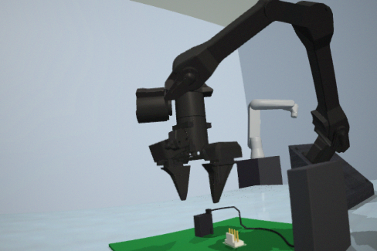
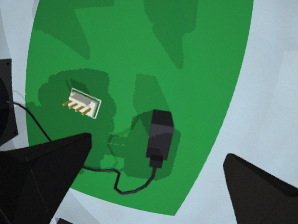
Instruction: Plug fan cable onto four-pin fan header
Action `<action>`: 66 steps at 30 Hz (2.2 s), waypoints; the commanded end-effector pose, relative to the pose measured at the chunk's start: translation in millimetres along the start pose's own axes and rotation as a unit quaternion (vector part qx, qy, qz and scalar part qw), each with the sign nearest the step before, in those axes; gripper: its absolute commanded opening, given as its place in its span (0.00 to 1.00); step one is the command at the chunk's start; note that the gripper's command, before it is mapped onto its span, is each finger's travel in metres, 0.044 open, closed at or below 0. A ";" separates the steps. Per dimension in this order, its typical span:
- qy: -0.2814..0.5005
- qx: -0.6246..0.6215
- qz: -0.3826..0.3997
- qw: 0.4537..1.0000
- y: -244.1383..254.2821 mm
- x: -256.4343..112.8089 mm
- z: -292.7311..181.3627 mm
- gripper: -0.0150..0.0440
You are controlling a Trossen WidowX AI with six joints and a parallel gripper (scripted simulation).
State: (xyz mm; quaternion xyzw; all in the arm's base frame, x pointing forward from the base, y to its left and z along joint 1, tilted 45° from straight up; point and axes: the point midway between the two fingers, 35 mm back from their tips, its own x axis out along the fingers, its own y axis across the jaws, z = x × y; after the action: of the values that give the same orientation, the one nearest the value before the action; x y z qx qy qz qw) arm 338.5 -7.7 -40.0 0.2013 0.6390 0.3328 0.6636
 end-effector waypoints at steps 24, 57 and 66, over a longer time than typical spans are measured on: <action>-0.003 0.006 0.002 1.000 -1.2 29.3 -1.0 1.00; -0.003 0.006 0.004 1.000 -0.1 55.9 -1.7 1.00; -0.003 0.006 0.004 1.000 -0.1 55.9 -1.7 1.00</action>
State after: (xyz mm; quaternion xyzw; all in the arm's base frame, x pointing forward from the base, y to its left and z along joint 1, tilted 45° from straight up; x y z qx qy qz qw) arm 337.2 29.6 -78.3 0.2036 0.6356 0.3314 0.6668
